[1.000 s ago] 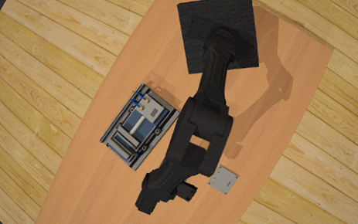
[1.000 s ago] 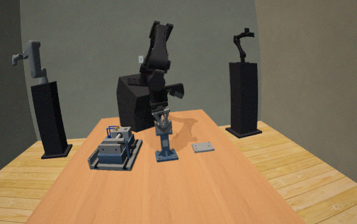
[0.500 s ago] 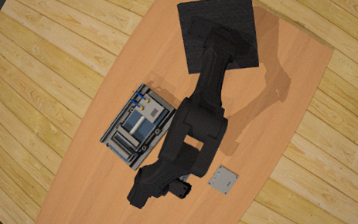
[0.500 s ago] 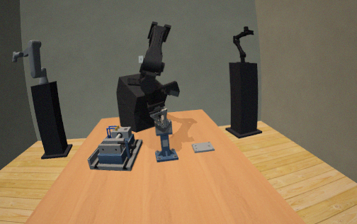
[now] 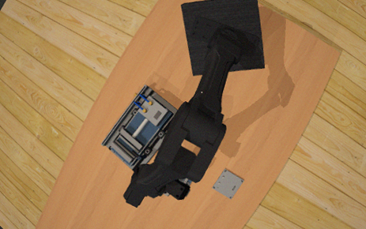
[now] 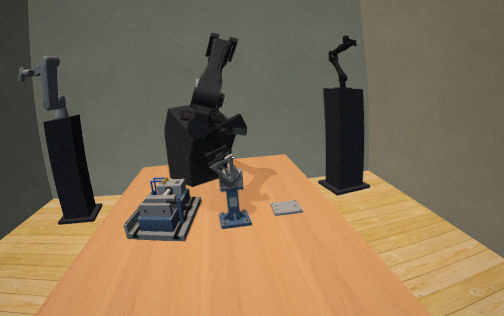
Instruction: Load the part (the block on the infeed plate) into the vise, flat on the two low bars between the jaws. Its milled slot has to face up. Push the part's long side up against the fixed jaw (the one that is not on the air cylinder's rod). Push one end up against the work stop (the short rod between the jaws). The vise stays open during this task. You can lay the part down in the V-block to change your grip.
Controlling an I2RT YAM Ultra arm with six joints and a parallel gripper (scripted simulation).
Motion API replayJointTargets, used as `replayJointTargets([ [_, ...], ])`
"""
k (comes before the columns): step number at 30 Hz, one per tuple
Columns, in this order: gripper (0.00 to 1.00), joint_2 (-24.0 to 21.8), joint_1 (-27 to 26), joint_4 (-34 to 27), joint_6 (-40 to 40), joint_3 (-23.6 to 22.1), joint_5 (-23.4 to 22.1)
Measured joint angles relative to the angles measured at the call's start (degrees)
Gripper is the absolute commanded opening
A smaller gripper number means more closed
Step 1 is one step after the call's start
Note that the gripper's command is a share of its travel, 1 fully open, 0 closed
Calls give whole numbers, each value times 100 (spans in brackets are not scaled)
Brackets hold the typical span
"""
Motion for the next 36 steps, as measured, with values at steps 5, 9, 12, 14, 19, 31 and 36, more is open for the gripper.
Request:
replayJointTargets([
  [5, 81, 127, -96, -46, -133, 24, -291],
  [9, 81, 197, -144, -68, -221, 72, -481],
  [12, 81, 223, -166, -111, -291, 116, -627],
  [14, 81, 282, -188, -120, -337, 155, -732],
  [19, 81, 442, -258, -190, -466, 208, -973],
  [31, 81, 643, -352, -393, -758, 396, -1451],
  [36, 81, 778, -396, -487, -883, 455, -1622],
])
